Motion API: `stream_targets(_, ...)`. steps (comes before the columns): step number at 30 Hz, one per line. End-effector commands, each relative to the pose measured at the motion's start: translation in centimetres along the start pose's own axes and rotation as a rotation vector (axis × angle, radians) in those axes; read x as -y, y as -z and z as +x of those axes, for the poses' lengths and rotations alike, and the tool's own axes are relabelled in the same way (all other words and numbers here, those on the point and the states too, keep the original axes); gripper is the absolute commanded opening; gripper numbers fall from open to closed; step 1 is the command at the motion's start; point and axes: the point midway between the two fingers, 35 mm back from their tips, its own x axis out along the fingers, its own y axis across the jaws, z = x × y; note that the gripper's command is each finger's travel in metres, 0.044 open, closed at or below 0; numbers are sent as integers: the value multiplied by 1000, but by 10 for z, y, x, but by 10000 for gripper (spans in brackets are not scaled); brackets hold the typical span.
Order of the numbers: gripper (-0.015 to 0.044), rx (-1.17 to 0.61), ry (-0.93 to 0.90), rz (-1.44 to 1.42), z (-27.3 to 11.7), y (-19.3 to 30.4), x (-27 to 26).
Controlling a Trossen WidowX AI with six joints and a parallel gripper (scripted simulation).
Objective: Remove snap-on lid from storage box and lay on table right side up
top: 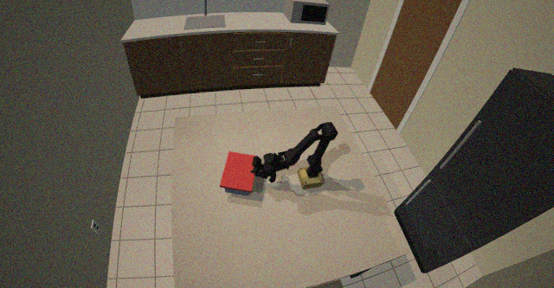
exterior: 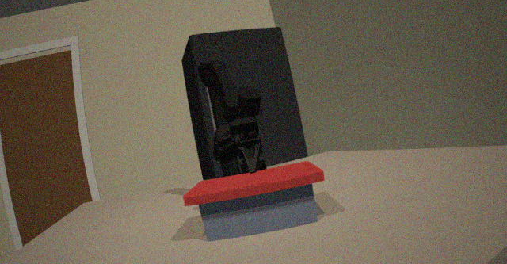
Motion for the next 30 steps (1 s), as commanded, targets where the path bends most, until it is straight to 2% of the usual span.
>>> stream_targets(1, 0, 0, 1, 0, -1, 0, -1)
stream_targets(30, 0, 0, 1, 0, -5, 0, -5)
